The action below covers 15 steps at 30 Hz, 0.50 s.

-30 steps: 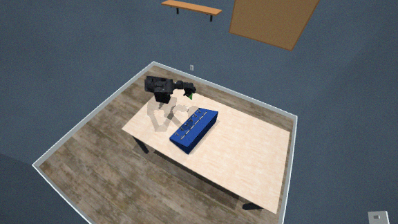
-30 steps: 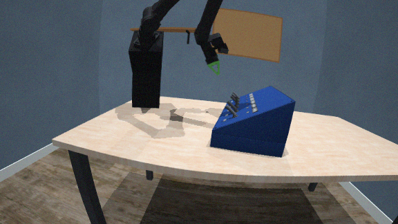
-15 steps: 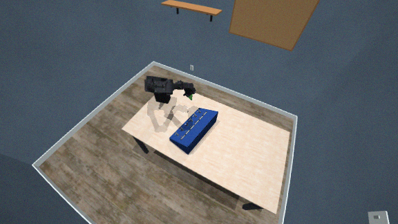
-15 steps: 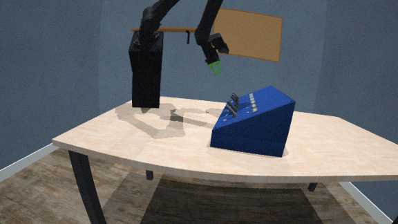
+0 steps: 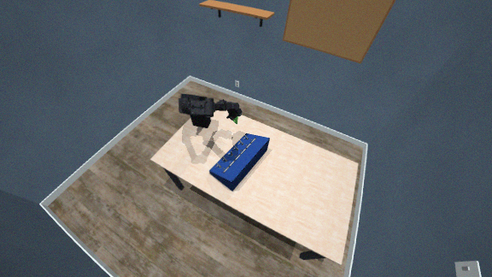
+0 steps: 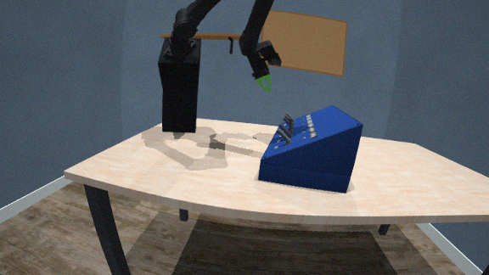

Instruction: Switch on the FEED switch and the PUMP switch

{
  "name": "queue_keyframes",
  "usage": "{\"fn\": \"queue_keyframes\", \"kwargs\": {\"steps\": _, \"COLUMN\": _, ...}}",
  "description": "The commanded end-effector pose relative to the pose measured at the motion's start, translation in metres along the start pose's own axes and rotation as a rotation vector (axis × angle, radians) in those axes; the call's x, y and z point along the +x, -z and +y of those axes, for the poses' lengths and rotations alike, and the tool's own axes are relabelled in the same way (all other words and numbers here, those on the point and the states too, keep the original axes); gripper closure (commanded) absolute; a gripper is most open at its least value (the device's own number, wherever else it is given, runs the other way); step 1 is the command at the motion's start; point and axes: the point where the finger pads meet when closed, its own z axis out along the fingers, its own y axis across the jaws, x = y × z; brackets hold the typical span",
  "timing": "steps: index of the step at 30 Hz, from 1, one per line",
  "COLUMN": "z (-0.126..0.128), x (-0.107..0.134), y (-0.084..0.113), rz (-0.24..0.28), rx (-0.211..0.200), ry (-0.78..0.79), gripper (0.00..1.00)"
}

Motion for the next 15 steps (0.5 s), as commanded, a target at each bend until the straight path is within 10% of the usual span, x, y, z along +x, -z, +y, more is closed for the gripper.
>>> {"fn": "queue_keyframes", "kwargs": {"steps": 1, "z": 0.0032, "x": -0.0094, "y": 0.0020, "rz": -0.024, "rx": -0.004, "ry": -0.037, "gripper": 1.00}}
{"fn": "queue_keyframes", "kwargs": {"steps": 15, "z": 0.0007, "x": -0.0041, "y": -0.0060, "rz": -0.007, "rx": 0.005, "ry": -0.020, "gripper": 1.00}}
